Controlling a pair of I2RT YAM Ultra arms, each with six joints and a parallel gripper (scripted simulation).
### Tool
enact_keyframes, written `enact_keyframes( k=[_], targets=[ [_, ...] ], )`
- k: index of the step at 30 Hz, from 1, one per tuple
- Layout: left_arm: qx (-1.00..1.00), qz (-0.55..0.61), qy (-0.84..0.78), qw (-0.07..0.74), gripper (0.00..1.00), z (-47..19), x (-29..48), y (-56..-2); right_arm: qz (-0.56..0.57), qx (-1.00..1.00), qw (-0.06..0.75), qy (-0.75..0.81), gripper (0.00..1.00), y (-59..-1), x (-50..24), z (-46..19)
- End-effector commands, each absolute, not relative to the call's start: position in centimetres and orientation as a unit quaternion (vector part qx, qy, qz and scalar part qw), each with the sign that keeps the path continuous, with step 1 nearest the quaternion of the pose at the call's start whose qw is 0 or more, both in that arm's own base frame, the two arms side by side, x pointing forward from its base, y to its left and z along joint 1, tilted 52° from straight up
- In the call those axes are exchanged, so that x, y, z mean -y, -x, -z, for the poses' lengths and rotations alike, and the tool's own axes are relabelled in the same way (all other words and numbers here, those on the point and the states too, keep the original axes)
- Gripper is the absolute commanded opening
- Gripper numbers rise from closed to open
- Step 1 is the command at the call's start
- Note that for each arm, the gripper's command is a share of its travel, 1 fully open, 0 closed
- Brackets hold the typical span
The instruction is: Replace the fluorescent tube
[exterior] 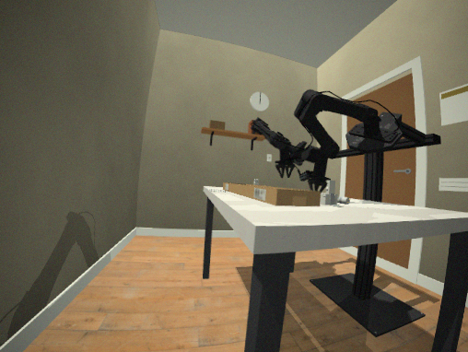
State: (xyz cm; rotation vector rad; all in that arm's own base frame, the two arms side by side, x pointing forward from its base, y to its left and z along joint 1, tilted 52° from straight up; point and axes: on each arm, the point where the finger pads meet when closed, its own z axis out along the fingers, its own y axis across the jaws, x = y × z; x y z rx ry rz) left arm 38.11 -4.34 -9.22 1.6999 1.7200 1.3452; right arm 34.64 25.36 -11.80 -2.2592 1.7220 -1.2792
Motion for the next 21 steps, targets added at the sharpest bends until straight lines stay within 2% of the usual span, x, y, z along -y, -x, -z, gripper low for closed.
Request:
enact_keyframes(
  k=[1, 3, 4, 11, 12, 13, 17, 18, 21],
  targets=[
    [-0.600, -0.466, -0.622, 0.187, 0.11, 10.1, 5.3, -37.7, 0.442, -0.556, 0.095, 0.698, 0.49, -36.3, -26.9, 9.5],
    [-0.600, -0.466, -0.622, 0.187, 0.11, 10.1, 5.3, -37.7, 0.442, -0.556, 0.095, 0.698, 0.49, -36.3, -26.9, 9.5],
    [-0.600, -0.466, -0.622, 0.187, 0.11, 10.1, 5.3, -37.7, 0.432, -0.531, 0.075, 0.725, 0.49, -34.0, -27.4, 10.7],
    [-0.600, -0.466, -0.622, 0.187, 0.11, 10.1, 5.3, -37.7, 0.487, -0.496, 0.168, 0.699, 0.49, -31.0, -28.7, 8.2],
    [-0.600, -0.466, -0.622, 0.187, 0.11, 10.1, 5.3, -37.7, 0.479, -0.517, 0.157, 0.692, 0.49, -32.6, -28.0, 8.2],
    [-0.600, -0.466, -0.622, 0.187, 0.11, 10.1, 5.3, -37.7, 0.474, -0.496, 0.144, 0.713, 0.49, -31.0, -28.2, 8.8],
    [-0.600, -0.466, -0.622, 0.187, 0.11, 10.1, 5.3, -37.7, 0.497, -0.480, 0.180, 0.700, 0.49, -29.3, -28.2, 7.8],
    [-0.600, -0.466, -0.622, 0.187, 0.11, 10.1, 5.3, -37.7, 0.508, -0.490, 0.145, 0.694, 0.49, -30.9, -25.0, 10.5],
    [-0.600, -0.466, -0.622, 0.187, 0.11, 10.1, 5.3, -37.7, 0.494, -0.490, 0.147, 0.703, 0.49, -31.8, -24.9, 11.8]
  ],
)
